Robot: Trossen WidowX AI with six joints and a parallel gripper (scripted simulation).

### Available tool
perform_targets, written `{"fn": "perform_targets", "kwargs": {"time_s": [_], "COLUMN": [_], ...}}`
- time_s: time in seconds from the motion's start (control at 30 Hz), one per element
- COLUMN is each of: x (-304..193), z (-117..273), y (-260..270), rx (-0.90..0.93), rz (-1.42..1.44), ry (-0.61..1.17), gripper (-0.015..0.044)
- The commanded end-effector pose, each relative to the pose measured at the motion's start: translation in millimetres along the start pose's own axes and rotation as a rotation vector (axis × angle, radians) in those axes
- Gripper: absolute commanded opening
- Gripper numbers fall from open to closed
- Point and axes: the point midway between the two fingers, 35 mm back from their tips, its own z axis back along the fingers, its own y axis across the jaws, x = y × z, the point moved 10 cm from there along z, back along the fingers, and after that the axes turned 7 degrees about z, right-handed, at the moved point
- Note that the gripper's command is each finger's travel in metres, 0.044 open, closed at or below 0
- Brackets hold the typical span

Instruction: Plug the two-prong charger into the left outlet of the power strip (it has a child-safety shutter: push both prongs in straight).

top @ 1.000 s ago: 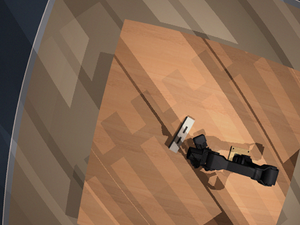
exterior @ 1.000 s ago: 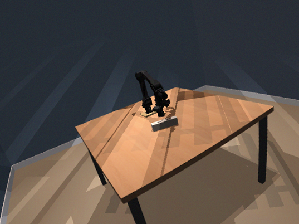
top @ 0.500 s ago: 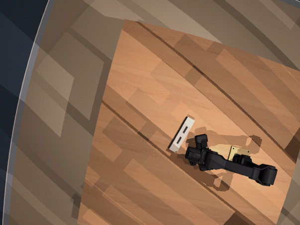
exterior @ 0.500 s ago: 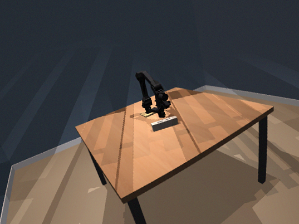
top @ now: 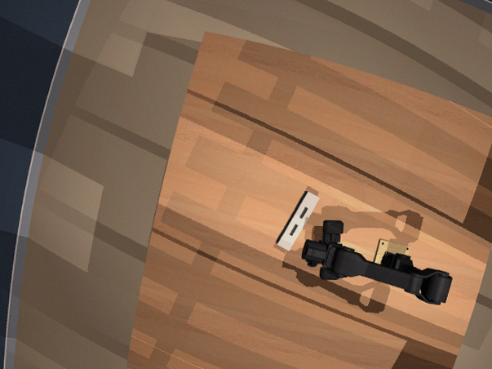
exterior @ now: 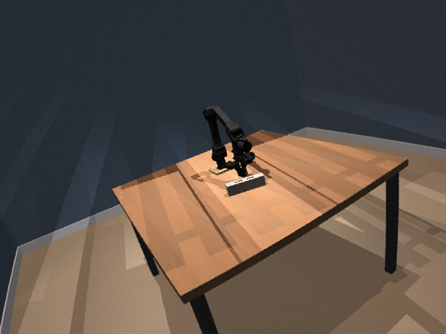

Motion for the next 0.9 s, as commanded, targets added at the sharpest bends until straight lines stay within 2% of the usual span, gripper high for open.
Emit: {"fn": "perform_targets", "kwargs": {"time_s": [0.0,0.87], "x": [2,10], "z": [-2,-13], "y": [0,-1], "rx": [0.006,0.028], "rz": [-0.06,-0.404], "ry": [-0.002,0.006], "gripper": [0.0,0.0]}}
